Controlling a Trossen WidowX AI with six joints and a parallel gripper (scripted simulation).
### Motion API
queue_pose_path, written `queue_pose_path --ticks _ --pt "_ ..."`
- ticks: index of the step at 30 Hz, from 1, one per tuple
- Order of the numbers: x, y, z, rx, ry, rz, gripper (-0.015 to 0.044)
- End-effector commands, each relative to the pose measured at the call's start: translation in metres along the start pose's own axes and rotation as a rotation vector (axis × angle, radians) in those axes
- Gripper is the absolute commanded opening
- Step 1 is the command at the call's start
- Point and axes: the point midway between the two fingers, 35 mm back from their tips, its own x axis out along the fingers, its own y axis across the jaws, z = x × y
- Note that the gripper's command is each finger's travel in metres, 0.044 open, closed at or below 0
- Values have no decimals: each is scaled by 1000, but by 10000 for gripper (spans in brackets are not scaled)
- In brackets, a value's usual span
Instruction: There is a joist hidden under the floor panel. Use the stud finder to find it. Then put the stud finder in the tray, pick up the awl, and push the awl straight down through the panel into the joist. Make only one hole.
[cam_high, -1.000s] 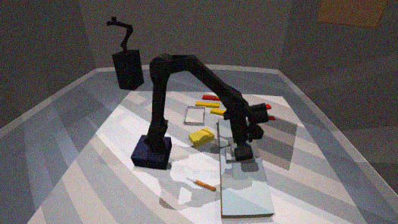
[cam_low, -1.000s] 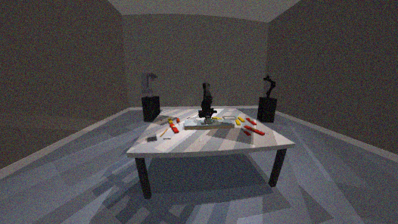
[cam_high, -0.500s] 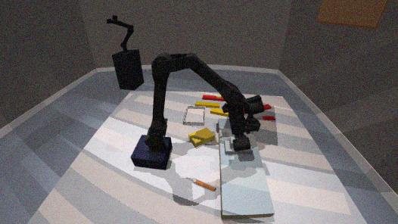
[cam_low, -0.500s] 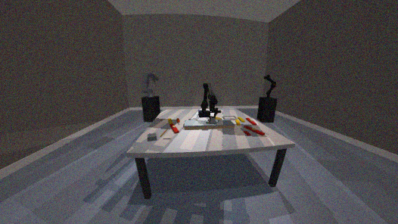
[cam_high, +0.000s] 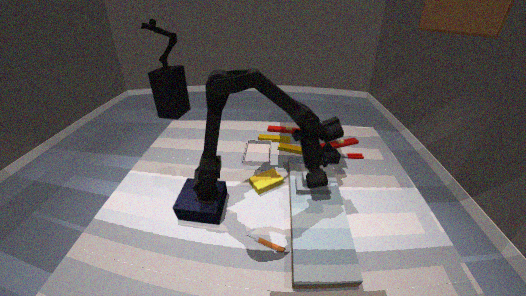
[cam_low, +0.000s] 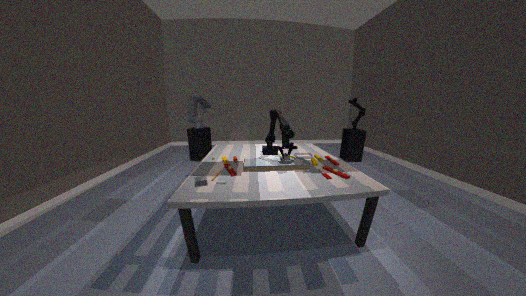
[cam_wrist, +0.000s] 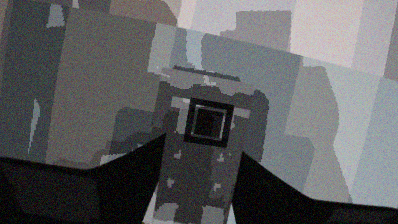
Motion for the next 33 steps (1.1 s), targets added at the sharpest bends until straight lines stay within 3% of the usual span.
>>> queue_pose_path --ticks 1,33 --pt "1 11 0 2 2 -1 0" --pt "0 108 1 5 3 9 0"
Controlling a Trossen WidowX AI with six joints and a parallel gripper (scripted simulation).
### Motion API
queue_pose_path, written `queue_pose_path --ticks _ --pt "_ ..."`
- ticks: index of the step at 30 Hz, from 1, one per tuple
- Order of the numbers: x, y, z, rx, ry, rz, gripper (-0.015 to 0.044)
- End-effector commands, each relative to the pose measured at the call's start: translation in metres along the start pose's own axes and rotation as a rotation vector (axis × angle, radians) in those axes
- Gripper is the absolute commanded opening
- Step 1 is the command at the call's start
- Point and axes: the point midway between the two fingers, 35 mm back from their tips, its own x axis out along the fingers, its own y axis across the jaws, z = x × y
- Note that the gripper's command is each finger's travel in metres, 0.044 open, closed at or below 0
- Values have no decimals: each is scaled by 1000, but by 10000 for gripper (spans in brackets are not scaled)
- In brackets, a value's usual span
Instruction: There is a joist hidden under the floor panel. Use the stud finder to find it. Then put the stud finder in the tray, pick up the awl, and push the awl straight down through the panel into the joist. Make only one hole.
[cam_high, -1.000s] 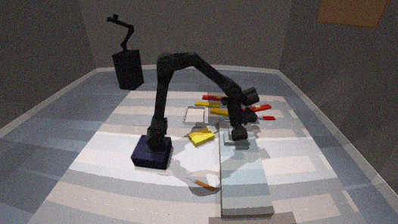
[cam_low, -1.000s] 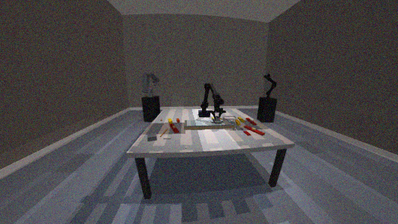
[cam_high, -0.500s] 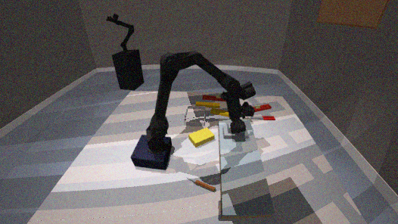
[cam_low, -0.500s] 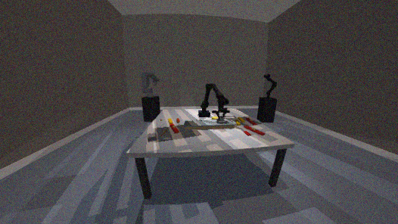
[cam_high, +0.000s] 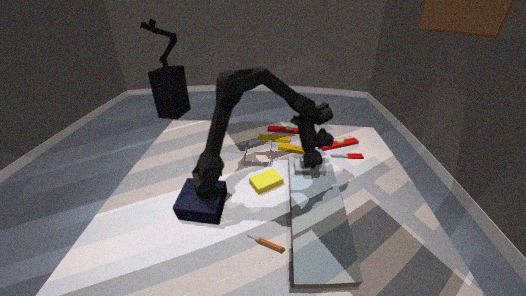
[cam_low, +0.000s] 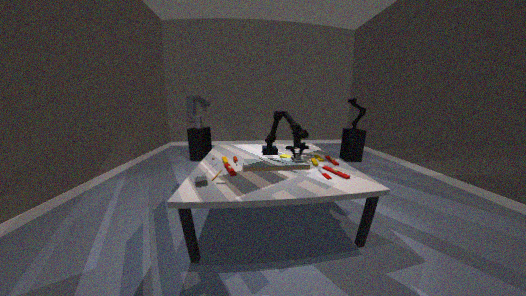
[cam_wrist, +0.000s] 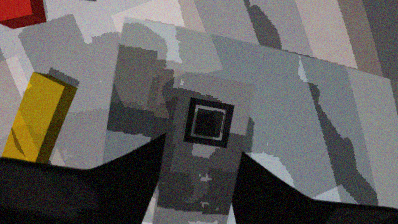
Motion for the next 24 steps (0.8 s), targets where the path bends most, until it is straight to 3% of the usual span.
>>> queue_pose_path --ticks 1,15,24 --pt "1 12 0 2 1 -1 0" --pt "1 16 0 2 1 -1 0" --pt "1 -9 0 1 1 -4 0"
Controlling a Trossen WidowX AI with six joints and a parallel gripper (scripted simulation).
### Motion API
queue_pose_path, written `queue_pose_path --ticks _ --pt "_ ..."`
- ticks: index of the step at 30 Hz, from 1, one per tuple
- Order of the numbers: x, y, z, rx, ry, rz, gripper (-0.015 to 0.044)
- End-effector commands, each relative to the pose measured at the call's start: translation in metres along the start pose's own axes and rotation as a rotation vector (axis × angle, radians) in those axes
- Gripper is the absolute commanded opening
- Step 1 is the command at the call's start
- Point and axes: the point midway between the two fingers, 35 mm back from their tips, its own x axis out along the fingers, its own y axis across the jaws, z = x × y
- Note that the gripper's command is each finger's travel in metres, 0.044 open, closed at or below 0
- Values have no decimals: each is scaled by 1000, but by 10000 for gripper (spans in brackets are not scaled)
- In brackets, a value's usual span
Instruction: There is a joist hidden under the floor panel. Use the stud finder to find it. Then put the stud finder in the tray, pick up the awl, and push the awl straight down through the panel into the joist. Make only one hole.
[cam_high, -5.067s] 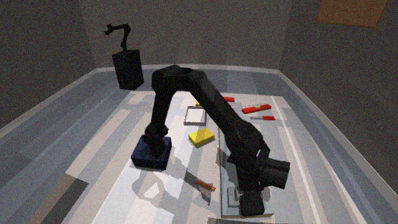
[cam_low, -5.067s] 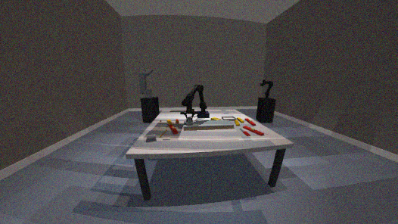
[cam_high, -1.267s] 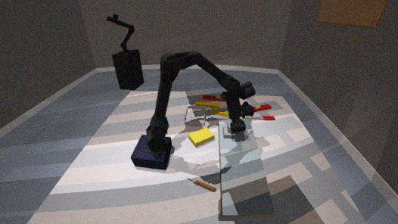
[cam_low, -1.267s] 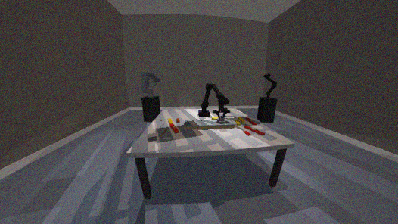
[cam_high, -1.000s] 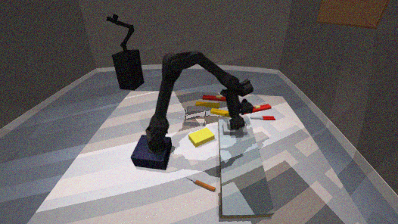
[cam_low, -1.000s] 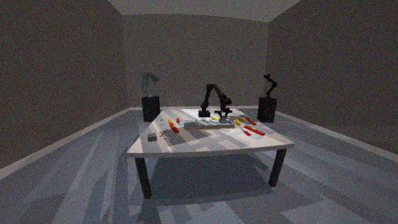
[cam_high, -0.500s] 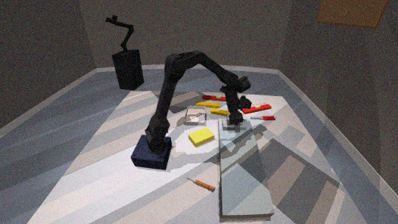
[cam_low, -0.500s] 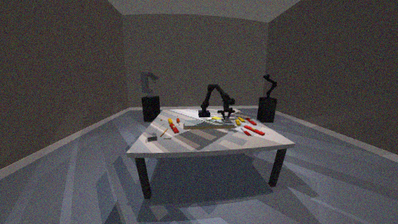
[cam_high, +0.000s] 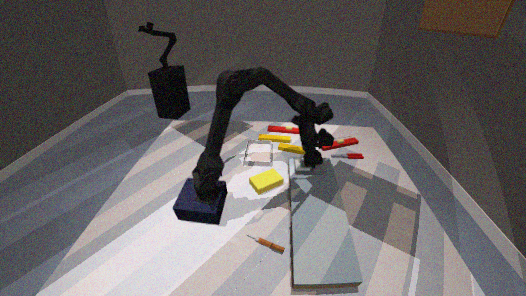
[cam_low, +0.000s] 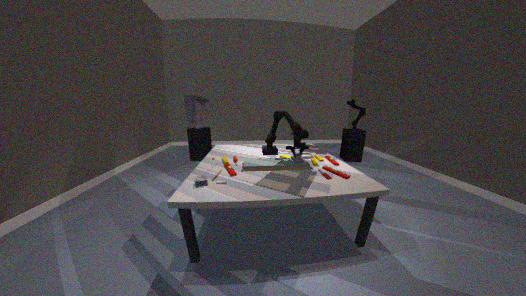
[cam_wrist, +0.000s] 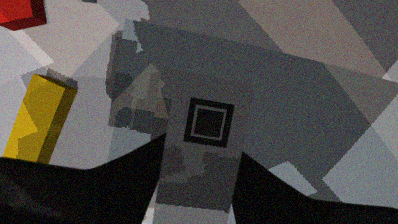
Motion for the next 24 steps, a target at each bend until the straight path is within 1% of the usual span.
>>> queue_pose_path --ticks 1,24 --pt "0 -13 -1 0 2 -2 0" --pt "1 -83 -1 -2 2 -10 0"
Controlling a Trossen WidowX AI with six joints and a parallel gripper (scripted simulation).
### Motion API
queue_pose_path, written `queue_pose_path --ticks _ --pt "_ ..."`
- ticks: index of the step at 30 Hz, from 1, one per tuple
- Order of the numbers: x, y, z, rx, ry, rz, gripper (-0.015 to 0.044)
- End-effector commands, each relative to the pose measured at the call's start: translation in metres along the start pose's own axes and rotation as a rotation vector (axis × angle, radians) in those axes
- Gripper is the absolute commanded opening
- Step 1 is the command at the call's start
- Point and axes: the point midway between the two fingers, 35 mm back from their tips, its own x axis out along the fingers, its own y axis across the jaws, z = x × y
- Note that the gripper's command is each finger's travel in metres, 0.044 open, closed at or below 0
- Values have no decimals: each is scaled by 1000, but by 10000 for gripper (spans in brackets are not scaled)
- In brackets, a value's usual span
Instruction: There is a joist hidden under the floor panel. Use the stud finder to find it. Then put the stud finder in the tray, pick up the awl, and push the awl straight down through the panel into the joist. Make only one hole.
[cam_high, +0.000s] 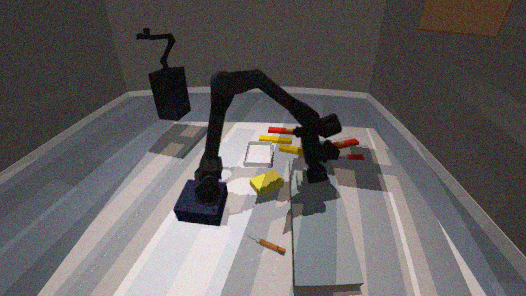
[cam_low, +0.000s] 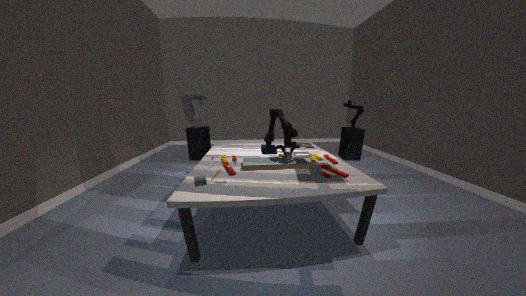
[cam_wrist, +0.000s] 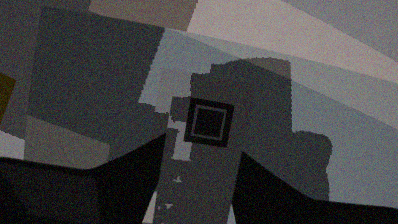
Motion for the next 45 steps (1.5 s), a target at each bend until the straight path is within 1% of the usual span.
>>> queue_pose_path --ticks 1,45 --pt "0 -12 -2 -2 2 -1 0" --pt "-1 -146 -1 -6 2 -15 0"
